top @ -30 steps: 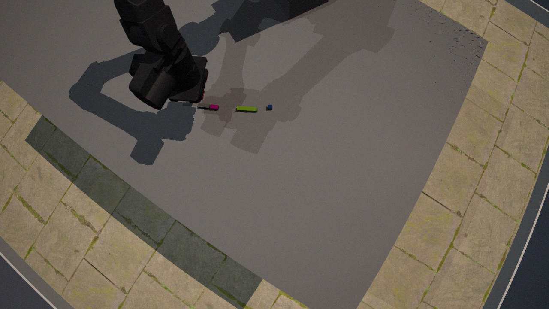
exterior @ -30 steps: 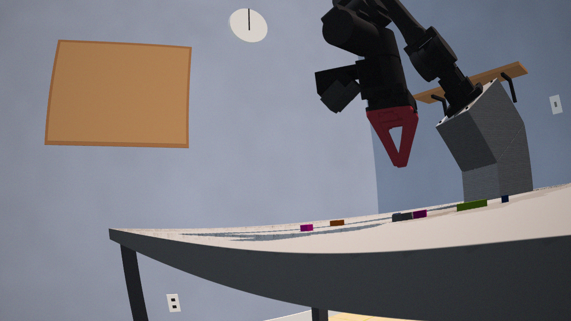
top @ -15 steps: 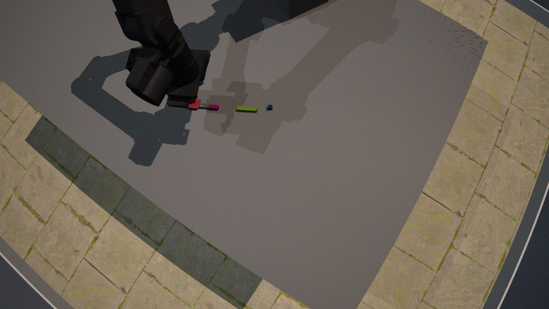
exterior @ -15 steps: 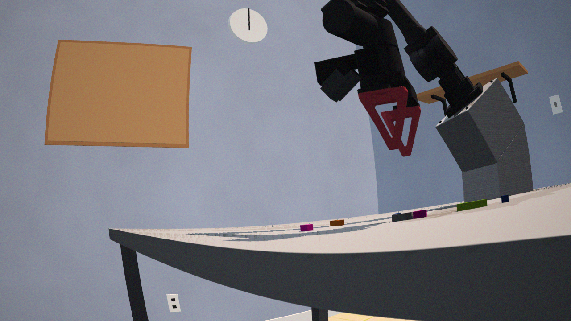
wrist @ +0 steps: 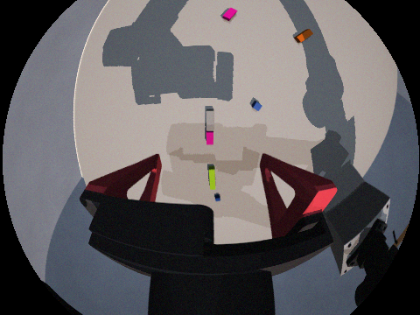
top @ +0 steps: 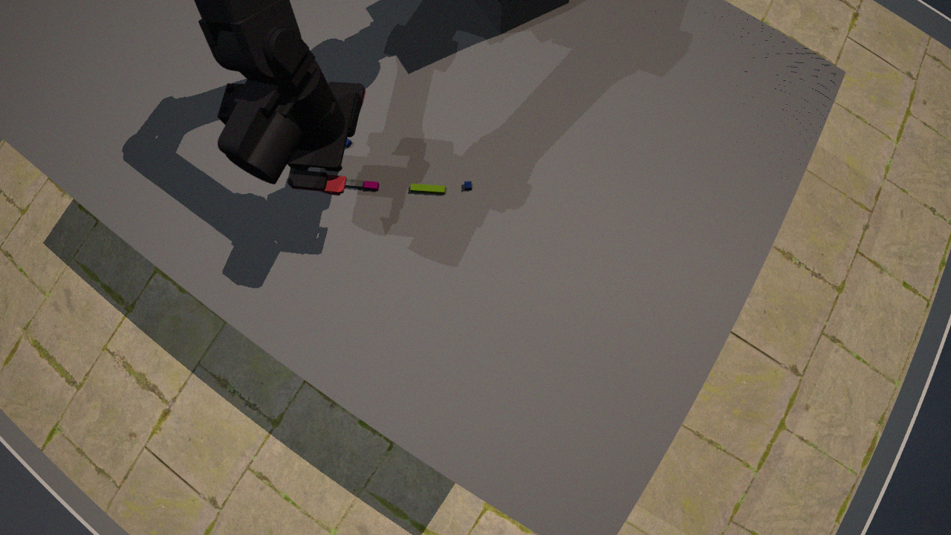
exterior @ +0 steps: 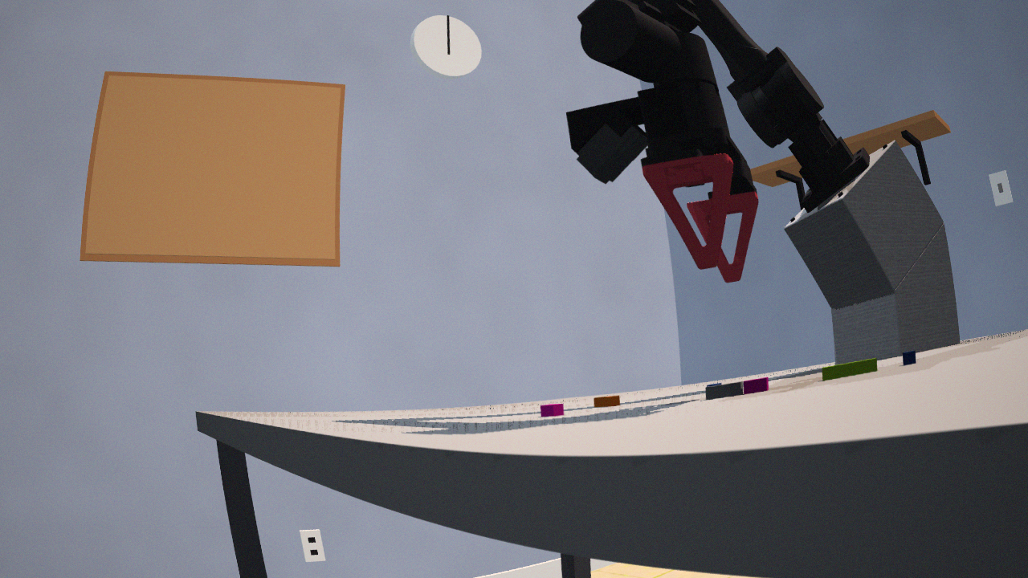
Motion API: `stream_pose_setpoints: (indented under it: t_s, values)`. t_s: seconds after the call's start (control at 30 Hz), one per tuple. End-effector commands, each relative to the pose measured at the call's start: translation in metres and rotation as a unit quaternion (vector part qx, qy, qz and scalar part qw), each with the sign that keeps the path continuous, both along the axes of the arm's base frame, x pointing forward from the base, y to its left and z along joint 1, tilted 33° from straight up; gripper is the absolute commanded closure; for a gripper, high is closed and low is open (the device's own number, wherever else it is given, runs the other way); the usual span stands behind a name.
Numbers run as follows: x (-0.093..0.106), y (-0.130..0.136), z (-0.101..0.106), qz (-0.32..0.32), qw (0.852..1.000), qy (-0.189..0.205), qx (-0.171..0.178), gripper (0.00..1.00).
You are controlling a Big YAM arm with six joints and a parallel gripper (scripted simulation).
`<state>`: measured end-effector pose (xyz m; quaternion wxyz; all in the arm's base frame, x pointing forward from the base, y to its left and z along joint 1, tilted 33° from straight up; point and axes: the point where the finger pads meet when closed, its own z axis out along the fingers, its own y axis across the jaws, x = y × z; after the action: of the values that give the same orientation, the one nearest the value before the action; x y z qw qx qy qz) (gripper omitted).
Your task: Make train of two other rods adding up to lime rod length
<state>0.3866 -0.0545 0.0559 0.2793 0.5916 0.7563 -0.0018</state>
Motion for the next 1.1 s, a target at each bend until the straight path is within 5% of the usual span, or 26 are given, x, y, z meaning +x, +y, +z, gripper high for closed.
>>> stream_pose_setpoints:
  t_s: [0.0, 0.33, 0.7, 1.07]
  values:
    - [0.01, 0.004, 0.013, 0.001, 1.0, -0.016, 0.0, 0.0]
    - [0.008, 0.011, 0.035, 0.002, 1.0, -0.026, 0.001, 0.0]
    - [-0.018, 0.032, 0.091, 0.002, 1.0, -0.03, 0.003, 0.0]
    - [-0.029, 0.04, 0.103, 0.002, 1.0, -0.02, 0.002, 0.0]
